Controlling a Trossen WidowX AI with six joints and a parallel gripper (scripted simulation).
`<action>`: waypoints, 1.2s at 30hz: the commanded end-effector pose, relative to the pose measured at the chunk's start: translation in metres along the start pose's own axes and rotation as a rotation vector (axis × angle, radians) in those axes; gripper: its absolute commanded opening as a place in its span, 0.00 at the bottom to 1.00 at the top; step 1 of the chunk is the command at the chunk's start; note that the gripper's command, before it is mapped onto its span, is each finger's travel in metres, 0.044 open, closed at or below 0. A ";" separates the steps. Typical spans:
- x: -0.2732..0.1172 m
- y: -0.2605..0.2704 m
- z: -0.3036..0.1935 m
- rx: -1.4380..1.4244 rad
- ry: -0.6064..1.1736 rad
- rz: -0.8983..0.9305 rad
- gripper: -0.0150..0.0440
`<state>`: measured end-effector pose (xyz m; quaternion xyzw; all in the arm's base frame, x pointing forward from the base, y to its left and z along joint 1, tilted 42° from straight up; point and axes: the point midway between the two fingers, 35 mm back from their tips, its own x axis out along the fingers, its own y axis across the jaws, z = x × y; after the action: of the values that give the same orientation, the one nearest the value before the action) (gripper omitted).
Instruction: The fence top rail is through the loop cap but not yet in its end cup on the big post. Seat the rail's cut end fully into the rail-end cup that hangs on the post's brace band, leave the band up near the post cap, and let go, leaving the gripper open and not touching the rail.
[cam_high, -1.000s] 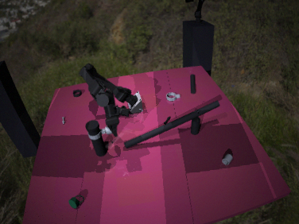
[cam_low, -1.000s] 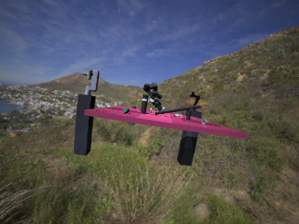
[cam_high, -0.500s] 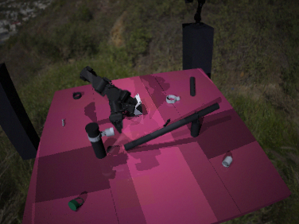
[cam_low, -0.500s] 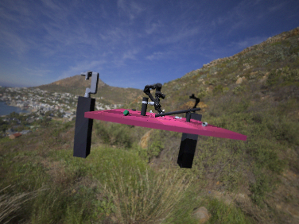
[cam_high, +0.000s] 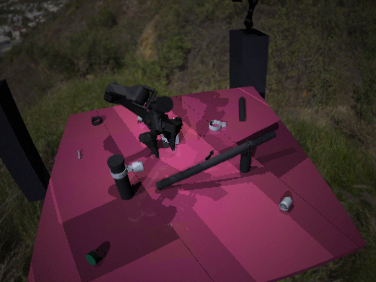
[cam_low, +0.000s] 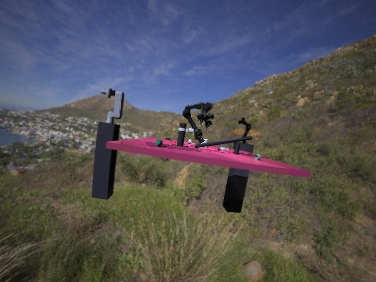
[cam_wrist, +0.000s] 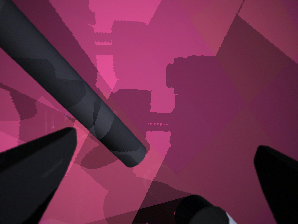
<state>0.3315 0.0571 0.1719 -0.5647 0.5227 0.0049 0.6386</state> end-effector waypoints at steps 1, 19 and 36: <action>-0.033 0.022 0.035 0.538 -0.004 -0.022 1.00; -0.048 0.035 0.048 0.774 -0.013 -0.035 1.00; 0.034 0.063 0.034 -0.528 0.233 0.342 1.00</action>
<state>0.3290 0.1021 0.1213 -0.5441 0.6245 0.0181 0.5599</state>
